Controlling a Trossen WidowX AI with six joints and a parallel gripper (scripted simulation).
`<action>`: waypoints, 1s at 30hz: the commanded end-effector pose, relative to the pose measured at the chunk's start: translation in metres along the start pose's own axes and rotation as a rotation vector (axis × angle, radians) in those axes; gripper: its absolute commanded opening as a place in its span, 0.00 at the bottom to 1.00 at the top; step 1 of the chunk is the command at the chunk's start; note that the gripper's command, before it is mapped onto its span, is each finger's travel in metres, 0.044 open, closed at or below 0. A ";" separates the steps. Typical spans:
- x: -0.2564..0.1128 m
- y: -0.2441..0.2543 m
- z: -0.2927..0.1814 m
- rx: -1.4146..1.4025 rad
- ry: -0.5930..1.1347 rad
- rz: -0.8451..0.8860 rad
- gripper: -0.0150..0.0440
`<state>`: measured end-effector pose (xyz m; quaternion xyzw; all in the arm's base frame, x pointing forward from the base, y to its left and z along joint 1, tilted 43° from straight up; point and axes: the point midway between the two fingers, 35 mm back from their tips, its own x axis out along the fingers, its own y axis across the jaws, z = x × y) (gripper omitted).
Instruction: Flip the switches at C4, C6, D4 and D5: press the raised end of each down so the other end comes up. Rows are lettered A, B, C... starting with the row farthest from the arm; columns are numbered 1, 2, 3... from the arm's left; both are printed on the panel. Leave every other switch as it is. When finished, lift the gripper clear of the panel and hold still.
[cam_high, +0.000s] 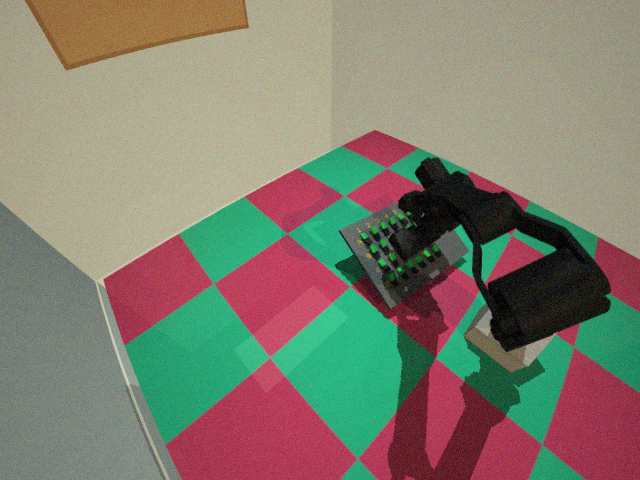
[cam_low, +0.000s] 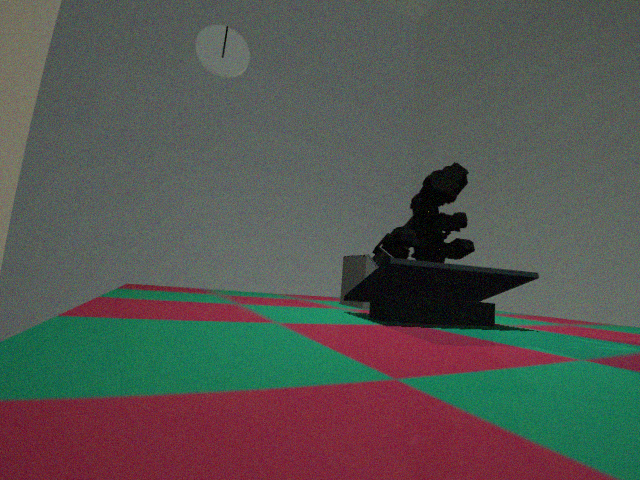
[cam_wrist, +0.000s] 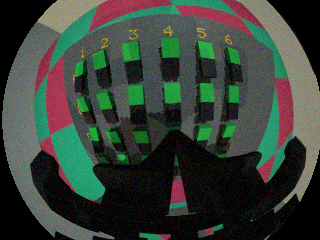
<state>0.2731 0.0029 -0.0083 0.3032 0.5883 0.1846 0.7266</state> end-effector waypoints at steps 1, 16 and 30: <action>0.001 0.001 0.000 0.005 -0.001 0.006 0.25; -0.064 -0.032 -0.001 0.005 -0.026 -0.001 0.25; -0.029 -0.063 -0.001 0.004 -0.001 0.001 0.25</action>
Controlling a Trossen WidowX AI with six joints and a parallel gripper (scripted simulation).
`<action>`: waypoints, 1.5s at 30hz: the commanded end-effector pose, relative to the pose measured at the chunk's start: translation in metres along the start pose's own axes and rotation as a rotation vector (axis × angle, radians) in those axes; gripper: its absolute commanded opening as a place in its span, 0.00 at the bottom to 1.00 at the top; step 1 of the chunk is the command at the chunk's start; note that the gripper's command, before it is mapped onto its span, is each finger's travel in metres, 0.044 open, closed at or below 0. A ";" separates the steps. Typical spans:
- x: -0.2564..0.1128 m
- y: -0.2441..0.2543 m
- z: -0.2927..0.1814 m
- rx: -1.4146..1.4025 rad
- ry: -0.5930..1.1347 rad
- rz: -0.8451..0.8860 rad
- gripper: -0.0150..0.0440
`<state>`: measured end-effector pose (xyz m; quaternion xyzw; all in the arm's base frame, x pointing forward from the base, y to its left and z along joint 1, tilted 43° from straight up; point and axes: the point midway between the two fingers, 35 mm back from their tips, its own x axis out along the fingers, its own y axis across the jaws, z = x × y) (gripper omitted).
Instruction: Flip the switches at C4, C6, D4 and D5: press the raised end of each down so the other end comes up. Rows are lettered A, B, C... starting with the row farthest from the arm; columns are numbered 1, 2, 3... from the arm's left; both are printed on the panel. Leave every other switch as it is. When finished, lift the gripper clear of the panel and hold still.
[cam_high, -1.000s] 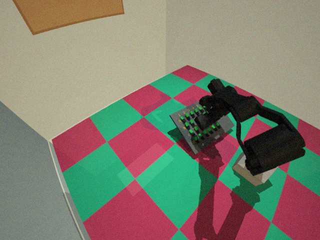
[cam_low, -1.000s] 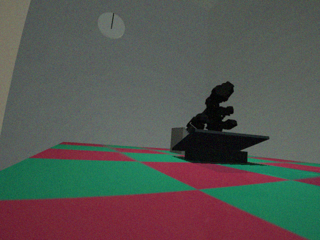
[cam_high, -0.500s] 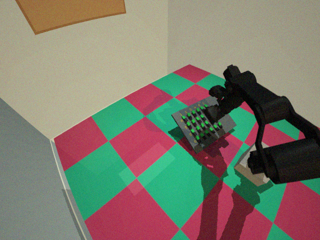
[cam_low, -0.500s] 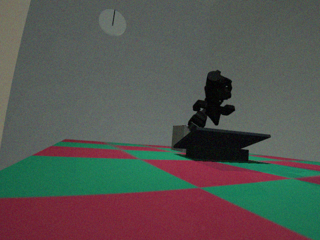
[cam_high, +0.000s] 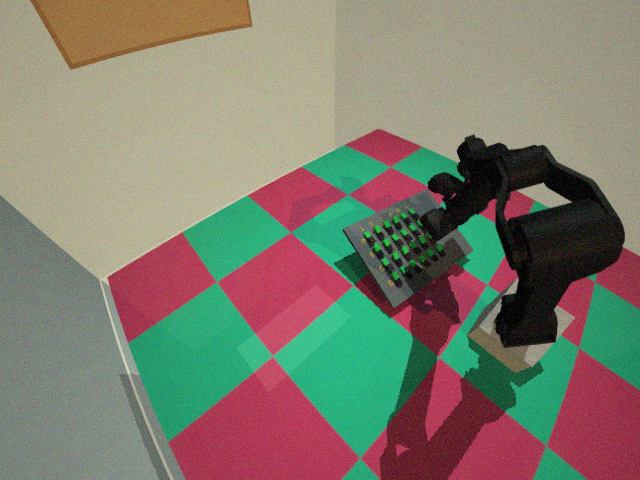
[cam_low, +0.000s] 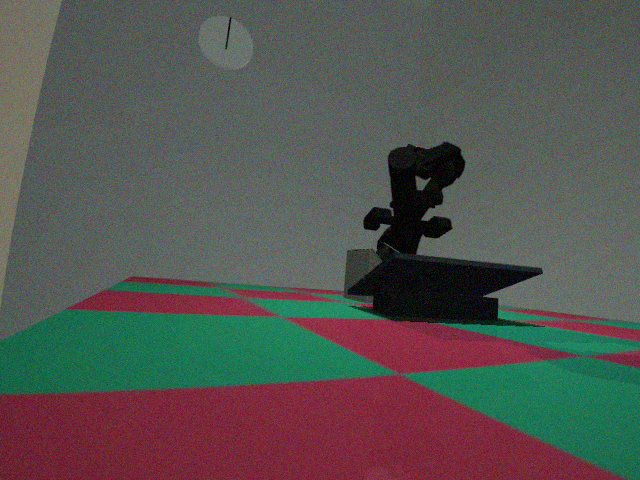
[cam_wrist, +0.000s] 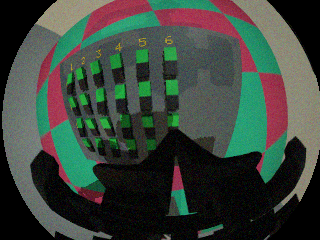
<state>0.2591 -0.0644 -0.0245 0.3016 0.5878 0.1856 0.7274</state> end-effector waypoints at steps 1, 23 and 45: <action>0.004 -0.001 -0.001 0.008 0.000 0.002 0.25; 0.028 -0.001 0.000 0.008 -0.001 0.003 0.25; 0.030 -0.001 0.000 0.008 -0.001 0.003 0.25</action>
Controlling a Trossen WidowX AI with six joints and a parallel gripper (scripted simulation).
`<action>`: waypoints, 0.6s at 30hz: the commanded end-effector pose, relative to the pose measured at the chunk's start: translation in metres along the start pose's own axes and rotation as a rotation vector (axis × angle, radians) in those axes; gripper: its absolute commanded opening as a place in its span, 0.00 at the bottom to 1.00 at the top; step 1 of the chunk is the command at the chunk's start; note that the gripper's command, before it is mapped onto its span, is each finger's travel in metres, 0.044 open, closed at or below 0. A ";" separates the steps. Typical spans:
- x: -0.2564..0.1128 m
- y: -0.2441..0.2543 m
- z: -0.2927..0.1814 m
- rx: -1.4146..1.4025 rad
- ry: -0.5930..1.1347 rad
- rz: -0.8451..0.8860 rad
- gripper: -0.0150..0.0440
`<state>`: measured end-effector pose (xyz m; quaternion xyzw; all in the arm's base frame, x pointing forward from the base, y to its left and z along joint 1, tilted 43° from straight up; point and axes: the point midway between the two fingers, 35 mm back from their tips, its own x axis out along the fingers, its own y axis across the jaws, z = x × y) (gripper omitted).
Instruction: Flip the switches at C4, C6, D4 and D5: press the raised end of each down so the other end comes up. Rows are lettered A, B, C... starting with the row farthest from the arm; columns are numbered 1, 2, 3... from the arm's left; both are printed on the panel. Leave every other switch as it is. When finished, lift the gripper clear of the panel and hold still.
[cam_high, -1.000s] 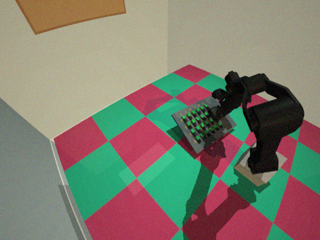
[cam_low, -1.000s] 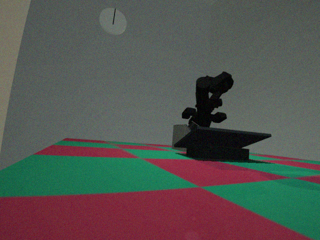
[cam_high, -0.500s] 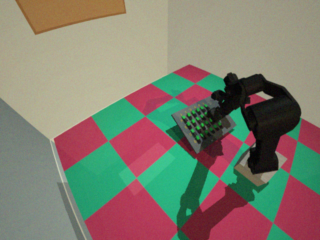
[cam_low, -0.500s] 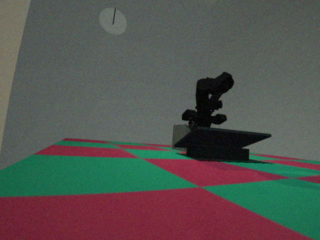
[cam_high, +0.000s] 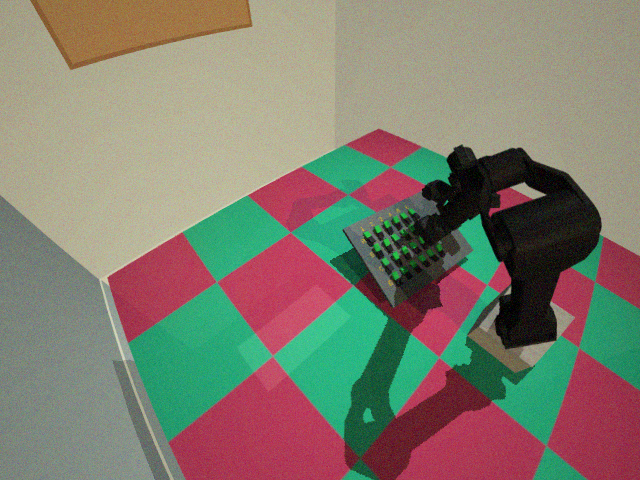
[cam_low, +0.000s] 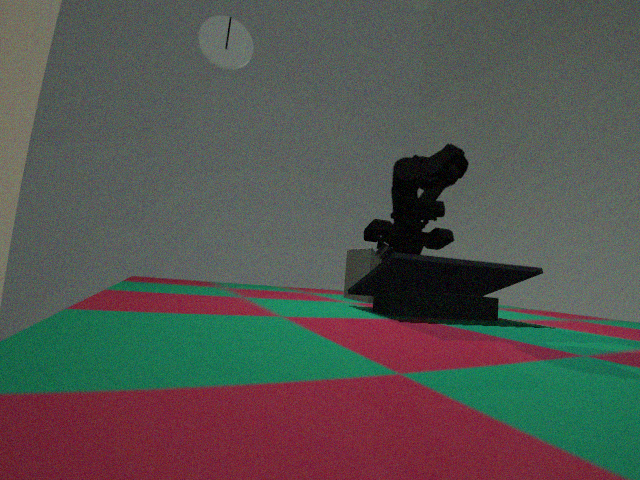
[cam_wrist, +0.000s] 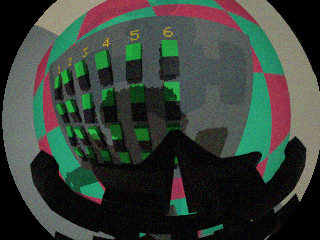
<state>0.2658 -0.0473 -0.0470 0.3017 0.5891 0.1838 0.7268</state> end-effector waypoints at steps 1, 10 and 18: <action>0.001 0.001 0.000 0.005 -0.003 0.006 0.25; 0.002 0.001 0.000 0.005 -0.003 0.006 0.25; 0.003 0.001 0.000 0.005 -0.003 0.006 0.25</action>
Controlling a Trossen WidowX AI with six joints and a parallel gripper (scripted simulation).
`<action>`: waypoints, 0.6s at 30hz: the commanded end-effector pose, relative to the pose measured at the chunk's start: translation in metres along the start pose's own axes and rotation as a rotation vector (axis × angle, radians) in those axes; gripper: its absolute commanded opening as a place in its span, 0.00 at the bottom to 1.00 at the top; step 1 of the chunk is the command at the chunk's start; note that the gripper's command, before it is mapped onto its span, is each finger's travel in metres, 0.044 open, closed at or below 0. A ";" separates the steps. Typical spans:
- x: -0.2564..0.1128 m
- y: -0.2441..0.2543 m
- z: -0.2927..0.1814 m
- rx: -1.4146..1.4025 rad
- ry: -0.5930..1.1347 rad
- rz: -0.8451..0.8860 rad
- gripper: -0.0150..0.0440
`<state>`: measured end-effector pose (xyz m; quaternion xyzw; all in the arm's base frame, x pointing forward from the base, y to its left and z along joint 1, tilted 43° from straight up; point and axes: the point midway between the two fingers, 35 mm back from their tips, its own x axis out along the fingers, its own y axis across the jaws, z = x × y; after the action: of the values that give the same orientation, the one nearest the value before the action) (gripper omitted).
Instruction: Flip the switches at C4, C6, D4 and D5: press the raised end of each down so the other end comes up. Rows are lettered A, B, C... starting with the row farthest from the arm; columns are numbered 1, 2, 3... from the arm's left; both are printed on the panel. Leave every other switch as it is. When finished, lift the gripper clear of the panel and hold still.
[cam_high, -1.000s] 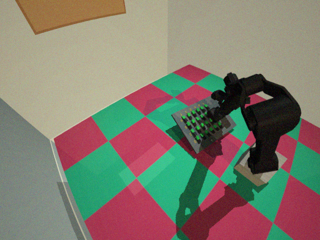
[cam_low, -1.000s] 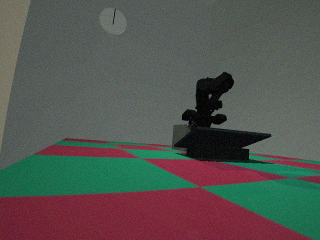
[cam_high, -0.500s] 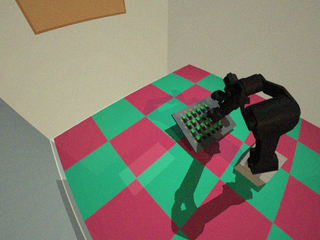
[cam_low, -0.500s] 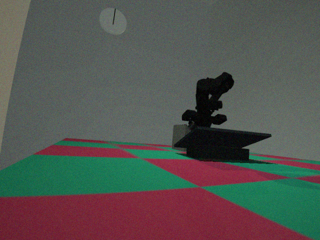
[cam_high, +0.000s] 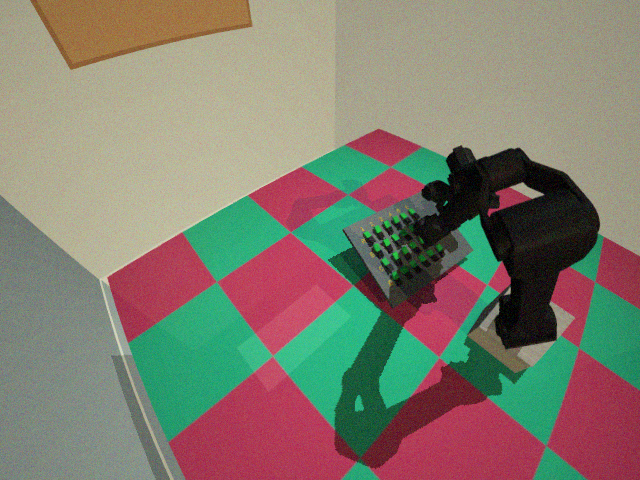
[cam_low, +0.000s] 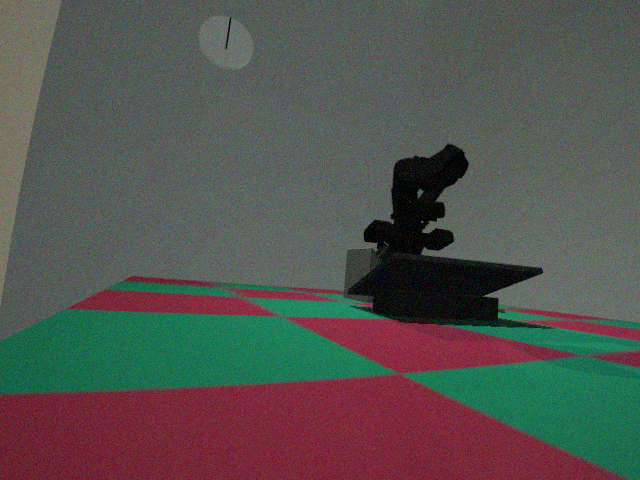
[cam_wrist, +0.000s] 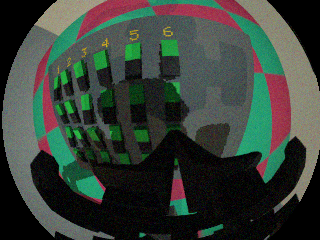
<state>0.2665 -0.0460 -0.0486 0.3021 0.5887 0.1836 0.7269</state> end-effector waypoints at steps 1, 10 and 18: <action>0.001 0.001 0.000 0.004 -0.002 0.005 0.25; 0.002 0.001 0.000 0.004 -0.002 0.005 0.25; 0.000 0.000 0.000 0.000 0.000 0.000 0.25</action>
<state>0.2670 -0.0444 -0.0503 0.3021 0.5888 0.1836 0.7268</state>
